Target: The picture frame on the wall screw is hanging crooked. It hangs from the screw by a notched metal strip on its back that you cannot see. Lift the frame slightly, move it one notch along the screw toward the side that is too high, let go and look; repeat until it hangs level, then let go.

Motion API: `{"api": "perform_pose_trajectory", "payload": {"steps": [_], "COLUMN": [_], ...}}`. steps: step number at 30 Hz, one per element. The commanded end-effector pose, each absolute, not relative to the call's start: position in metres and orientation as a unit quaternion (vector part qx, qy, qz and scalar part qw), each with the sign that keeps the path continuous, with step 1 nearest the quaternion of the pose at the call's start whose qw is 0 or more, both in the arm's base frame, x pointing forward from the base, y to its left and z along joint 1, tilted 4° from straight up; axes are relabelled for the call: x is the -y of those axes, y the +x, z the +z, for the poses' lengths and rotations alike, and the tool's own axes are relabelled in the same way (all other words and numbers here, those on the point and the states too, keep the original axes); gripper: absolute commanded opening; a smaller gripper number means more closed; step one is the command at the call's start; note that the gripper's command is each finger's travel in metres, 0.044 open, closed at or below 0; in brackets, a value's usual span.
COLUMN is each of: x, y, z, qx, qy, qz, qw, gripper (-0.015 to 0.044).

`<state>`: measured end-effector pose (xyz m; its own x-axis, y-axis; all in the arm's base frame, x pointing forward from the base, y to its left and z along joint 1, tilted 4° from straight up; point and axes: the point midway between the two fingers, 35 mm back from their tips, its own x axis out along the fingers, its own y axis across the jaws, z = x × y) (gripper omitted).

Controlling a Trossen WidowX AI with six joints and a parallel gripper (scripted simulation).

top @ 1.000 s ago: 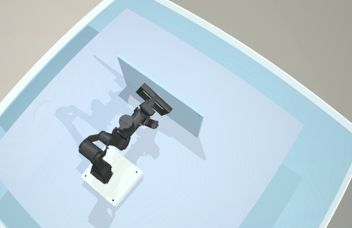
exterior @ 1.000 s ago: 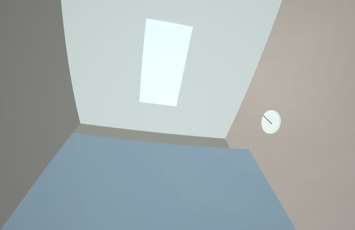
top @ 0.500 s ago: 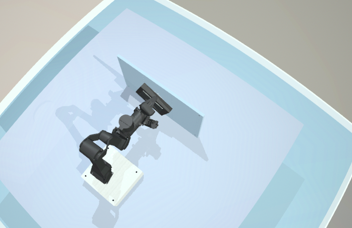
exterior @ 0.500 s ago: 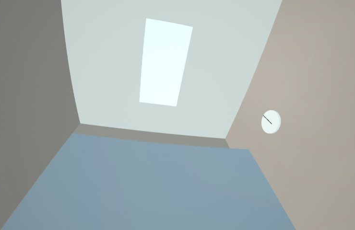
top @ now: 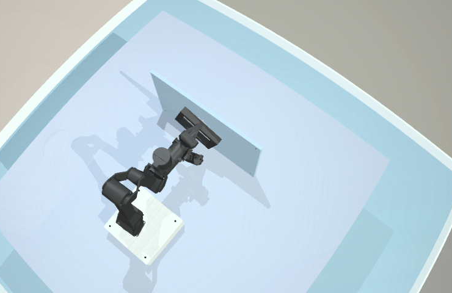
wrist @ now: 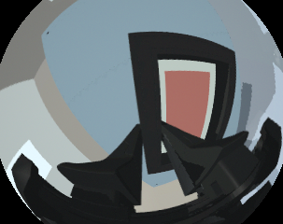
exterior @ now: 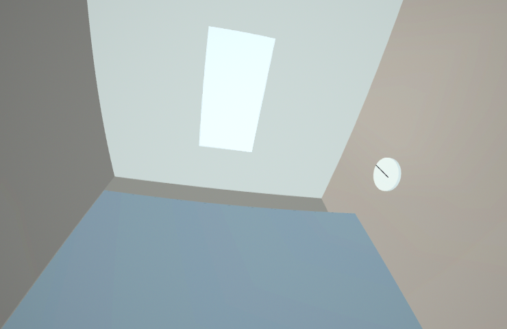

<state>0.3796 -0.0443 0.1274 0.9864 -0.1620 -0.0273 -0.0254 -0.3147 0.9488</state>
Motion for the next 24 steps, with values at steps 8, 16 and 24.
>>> {"api": "perform_pose_trajectory", "payload": {"steps": [8,16,24], "x": [0.0441,0.0439,0.0439], "y": [0.3797,0.3797,0.3797], "z": [0.1274,0.1276,0.1277], "qx": [0.056,0.055,0.054], "qy": [0.789,0.774,0.763], "qz": [-0.061,-0.062,-0.063], "qw": [0.609,0.627,0.641], "gripper": [0.0000,0.0000,0.0000]}}
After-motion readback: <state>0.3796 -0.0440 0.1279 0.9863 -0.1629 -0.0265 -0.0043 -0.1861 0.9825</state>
